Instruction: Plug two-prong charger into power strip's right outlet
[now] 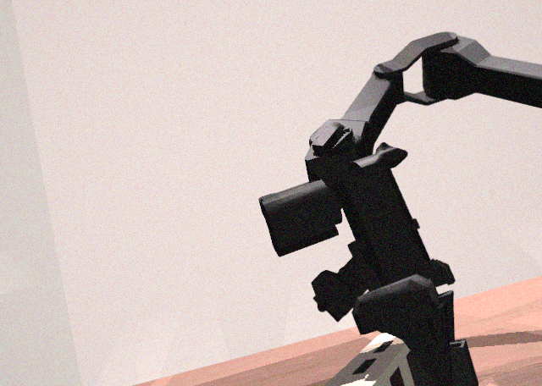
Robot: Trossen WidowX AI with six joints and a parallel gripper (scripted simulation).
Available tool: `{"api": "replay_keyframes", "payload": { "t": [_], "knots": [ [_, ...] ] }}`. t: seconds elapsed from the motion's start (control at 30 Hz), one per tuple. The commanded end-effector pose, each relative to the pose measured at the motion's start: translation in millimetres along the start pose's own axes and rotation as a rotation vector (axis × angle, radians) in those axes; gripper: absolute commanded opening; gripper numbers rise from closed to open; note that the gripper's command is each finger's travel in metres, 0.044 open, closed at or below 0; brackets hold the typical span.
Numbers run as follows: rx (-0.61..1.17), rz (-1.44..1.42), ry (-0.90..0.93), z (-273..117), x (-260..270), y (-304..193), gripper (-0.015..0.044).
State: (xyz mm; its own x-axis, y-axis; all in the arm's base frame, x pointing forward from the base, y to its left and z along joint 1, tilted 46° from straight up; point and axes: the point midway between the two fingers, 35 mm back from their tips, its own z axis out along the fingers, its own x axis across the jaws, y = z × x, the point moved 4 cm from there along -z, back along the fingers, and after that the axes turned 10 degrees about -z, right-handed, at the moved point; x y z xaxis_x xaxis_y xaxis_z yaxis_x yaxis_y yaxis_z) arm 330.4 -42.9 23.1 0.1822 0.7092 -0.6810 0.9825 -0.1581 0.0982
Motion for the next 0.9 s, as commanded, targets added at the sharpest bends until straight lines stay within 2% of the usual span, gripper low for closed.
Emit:
{"api": "replay_keyframes", "payload": {
  "t": [0.0,0.87],
  "knots": [
    [-0.036,0.025,-0.007,-5.8,-2.0,10.4,0.0],
    [-0.036,0.025,-0.007,-4.0,-1.9,8.2,0.0]
  ]
}}
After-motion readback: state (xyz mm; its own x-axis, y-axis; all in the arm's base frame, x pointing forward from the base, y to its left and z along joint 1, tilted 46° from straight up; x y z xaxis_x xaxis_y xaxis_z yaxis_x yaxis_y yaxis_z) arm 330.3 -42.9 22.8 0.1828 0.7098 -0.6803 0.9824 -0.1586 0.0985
